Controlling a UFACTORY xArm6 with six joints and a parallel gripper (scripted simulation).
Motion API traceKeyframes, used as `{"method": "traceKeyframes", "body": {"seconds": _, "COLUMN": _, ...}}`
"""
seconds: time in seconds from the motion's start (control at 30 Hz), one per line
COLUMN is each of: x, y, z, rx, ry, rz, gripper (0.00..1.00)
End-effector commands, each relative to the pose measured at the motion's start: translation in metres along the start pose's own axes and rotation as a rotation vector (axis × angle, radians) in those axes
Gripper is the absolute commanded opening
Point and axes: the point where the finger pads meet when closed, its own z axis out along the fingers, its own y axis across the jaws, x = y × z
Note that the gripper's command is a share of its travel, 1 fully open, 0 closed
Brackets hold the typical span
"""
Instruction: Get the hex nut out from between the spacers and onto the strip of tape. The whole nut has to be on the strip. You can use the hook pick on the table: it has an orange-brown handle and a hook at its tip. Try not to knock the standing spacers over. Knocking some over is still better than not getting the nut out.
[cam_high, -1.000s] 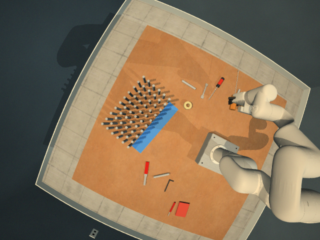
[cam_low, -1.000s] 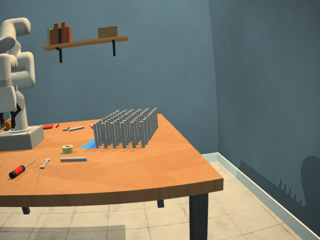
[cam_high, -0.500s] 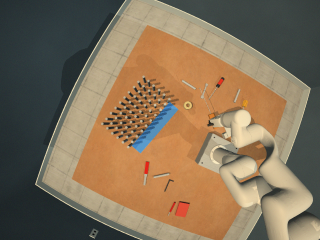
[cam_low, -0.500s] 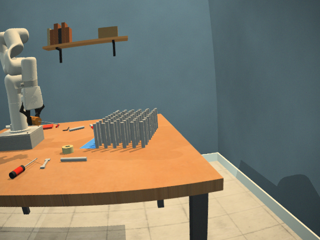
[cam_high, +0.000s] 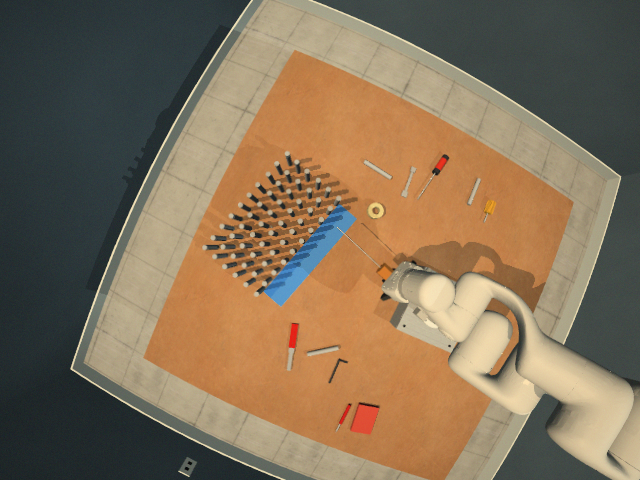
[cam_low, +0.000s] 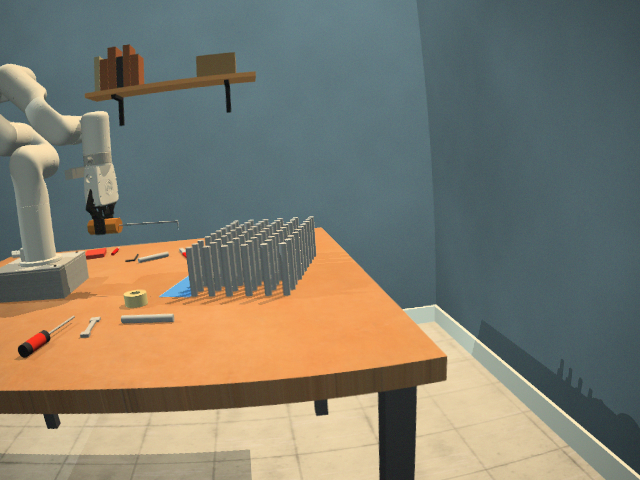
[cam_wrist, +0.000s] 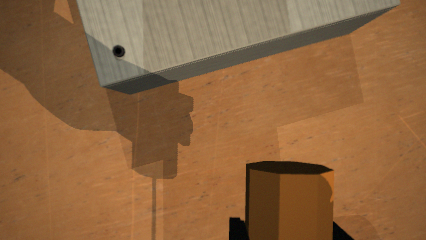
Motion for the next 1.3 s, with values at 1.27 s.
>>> {"method": "traceKeyframes", "body": {"seconds": 1.27, "x": -0.02, "y": 0.11, "z": 0.003, "rx": 0.022, "ry": 0.001, "rz": -0.03, "gripper": 0.0}}
